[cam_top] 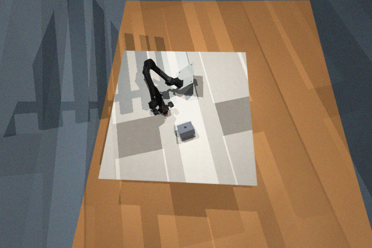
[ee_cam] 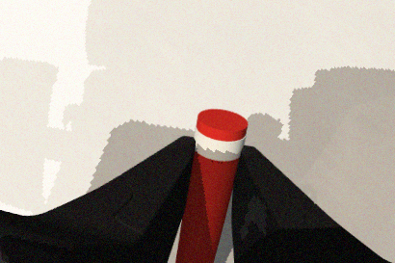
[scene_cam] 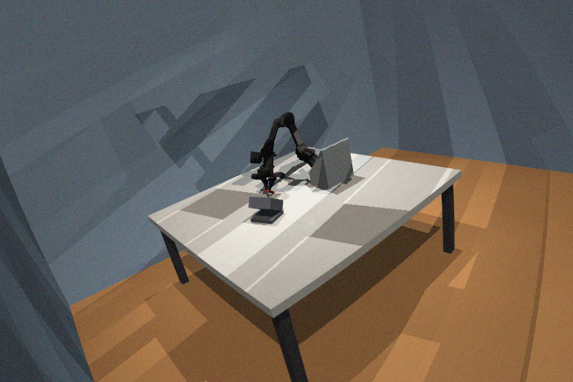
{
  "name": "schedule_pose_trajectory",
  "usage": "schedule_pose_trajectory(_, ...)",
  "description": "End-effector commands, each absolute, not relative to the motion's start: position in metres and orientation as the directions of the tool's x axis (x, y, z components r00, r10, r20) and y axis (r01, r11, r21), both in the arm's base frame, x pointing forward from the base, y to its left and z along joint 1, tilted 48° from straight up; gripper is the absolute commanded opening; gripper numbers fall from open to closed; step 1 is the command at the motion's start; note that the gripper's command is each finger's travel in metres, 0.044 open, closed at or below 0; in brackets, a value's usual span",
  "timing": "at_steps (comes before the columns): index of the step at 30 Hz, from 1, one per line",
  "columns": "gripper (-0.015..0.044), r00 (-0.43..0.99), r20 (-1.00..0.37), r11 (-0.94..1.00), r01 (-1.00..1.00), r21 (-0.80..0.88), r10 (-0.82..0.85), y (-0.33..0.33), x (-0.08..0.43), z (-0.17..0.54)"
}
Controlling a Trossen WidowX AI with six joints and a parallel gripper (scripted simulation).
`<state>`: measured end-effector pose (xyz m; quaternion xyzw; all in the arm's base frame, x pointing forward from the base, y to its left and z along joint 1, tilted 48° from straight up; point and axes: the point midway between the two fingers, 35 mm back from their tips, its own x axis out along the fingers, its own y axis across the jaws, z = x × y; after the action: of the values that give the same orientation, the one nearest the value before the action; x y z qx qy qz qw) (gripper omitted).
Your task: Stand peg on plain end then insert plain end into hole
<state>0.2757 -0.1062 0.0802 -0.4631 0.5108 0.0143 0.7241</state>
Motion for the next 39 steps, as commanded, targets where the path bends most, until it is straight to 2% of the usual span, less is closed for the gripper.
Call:
schedule_pose_trajectory(1, 0.005, 0.503, -0.749, 0.567, -0.495, -0.658, -0.431, -0.106, 0.273, 0.082)
schedule_pose_trajectory(39, 0.005, 0.705, -0.686, 0.563, -0.497, -0.66, -0.182, -0.108, 0.252, 0.096)
